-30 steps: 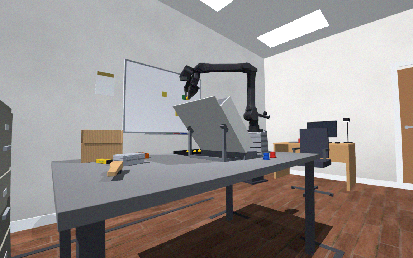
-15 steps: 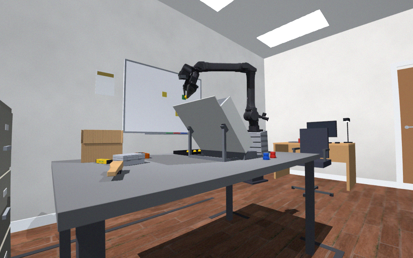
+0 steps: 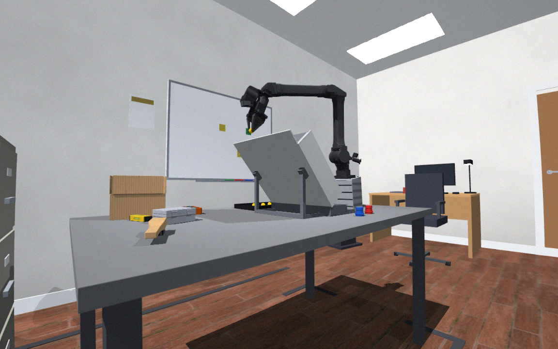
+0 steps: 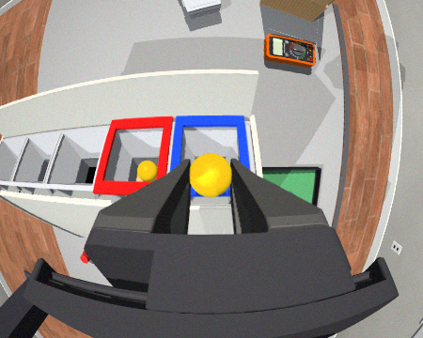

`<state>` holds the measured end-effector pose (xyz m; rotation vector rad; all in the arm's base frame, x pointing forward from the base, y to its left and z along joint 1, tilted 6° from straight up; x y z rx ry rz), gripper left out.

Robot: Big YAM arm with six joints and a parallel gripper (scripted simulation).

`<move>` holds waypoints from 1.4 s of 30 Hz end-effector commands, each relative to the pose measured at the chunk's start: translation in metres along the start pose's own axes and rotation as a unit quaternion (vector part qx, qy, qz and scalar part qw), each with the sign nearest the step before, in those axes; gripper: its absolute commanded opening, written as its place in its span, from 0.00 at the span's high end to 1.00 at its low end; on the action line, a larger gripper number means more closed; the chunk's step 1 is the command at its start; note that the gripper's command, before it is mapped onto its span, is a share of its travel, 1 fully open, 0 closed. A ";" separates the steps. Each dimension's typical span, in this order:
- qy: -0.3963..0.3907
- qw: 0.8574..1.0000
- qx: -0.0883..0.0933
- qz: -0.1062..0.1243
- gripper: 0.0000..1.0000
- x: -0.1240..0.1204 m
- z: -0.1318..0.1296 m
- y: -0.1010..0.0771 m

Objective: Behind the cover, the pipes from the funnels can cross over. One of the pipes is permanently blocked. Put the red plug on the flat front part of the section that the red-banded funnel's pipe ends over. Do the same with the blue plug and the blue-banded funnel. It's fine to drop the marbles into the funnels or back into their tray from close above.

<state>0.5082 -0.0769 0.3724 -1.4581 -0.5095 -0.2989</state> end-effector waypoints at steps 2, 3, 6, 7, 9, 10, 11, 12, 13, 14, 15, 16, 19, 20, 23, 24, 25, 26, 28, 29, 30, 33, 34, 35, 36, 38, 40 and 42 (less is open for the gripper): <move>-0.003 1.000 -0.003 -0.022 1.00 0.011 0.002 0.000; -0.002 1.000 -0.003 -0.022 1.00 0.009 0.002 0.002; -0.002 1.000 -0.003 -0.022 1.00 0.003 0.001 0.008; -0.002 1.000 -0.003 -0.022 1.00 0.001 0.001 0.010; -0.002 1.000 -0.003 -0.022 1.00 -0.004 0.001 0.015; -0.002 1.000 -0.003 -0.022 1.00 -0.006 0.001 0.017; -0.002 1.000 -0.003 -0.022 1.00 -0.008 0.001 0.019; -0.002 1.000 -0.003 -0.022 1.00 -0.008 0.001 0.019; -0.002 1.000 -0.003 -0.022 1.00 -0.008 0.001 0.019; -0.002 1.000 -0.003 -0.022 1.00 -0.008 0.001 0.019; -0.002 1.000 -0.004 -0.022 1.00 -0.008 0.001 0.019; -0.002 1.000 -0.004 -0.022 1.00 -0.008 0.001 0.020; -0.003 1.000 -0.004 -0.022 1.00 -0.009 0.001 0.021; -0.003 1.000 -0.004 -0.022 1.00 -0.009 0.001 0.021; -0.003 1.000 -0.004 -0.022 1.00 -0.009 0.002 0.022; -0.003 1.000 -0.004 -0.021 1.00 -0.009 0.002 0.022; -0.003 1.000 -0.005 -0.021 1.00 -0.009 0.002 0.022; -0.003 1.000 -0.005 -0.021 1.00 -0.009 0.002 0.022; -0.003 1.000 -0.005 -0.021 1.00 -0.009 0.002 0.023; -0.003 1.000 -0.005 -0.021 1.00 -0.009 0.002 0.023; -0.003 1.000 -0.005 -0.021 1.00 -0.009 0.002 0.023; -0.003 1.000 -0.005 -0.020 0.41 -0.010 -0.001 0.018; -0.003 1.000 -0.005 -0.020 0.41 -0.010 -0.001 0.018; -0.003 1.000 -0.005 -0.020 0.41 -0.010 -0.001 0.018; -0.003 1.000 -0.005 -0.020 0.41 -0.010 -0.001 0.018; -0.003 1.000 -0.005 -0.020 0.41 -0.010 -0.001 0.018; -0.003 1.000 -0.005 -0.020 0.41 -0.010 -0.001 0.018; -0.003 1.000 -0.005 -0.020 0.41 -0.010 -0.001 0.018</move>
Point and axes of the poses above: the point where the finger pads meet when closed, its own y axis out along the fingers, its own z axis across the jaws, x = y × z, the point moved 10 cm from there along -y, back along the fingers, and after that the axes turned 1 degree about y, right-handed, at the moved point
